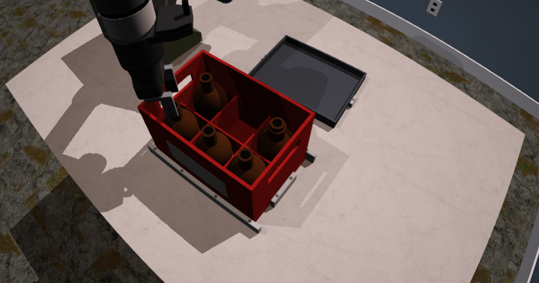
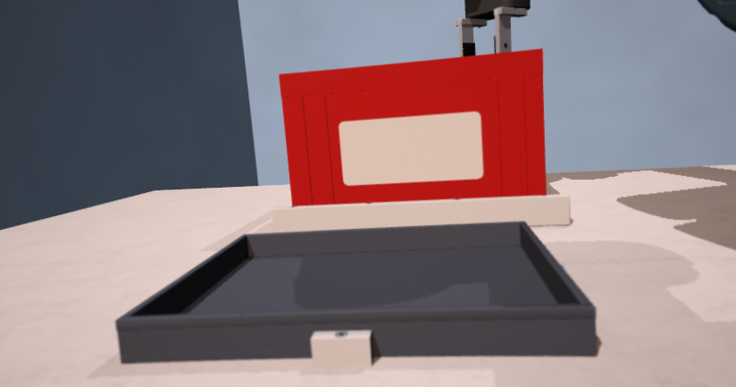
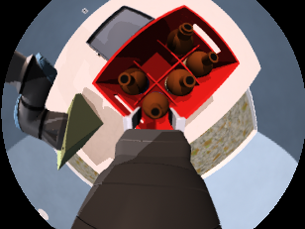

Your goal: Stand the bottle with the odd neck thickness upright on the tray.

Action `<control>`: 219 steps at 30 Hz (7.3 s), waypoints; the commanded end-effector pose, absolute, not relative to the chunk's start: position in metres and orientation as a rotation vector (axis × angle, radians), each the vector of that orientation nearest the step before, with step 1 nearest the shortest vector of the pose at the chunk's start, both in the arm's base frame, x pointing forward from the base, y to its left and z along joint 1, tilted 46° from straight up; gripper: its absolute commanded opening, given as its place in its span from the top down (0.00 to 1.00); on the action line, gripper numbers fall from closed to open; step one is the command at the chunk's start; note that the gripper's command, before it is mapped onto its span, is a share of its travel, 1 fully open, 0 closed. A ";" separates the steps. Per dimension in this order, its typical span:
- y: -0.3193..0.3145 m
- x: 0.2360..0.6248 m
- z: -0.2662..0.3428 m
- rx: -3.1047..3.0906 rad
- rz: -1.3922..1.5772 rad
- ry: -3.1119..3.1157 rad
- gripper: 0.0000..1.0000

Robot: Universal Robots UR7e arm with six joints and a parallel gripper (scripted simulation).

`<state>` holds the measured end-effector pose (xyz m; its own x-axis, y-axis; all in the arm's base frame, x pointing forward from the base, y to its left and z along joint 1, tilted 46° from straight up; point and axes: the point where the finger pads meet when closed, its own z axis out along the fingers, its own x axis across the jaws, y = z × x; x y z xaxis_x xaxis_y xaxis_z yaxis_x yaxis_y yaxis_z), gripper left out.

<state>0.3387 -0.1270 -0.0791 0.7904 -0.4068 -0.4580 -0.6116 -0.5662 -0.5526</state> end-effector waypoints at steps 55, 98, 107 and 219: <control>-0.107 0.338 -0.099 -2.249 0.361 0.751 0.00; -0.107 0.338 -0.099 -2.249 0.361 0.751 1.00; -0.107 0.338 -0.099 -2.249 0.361 0.751 1.00; -0.165 0.341 -0.043 -2.249 0.361 0.751 0.00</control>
<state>0.3404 -0.1615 -0.0456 0.7904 -0.4071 -0.4577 -0.6116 -0.5663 -0.5525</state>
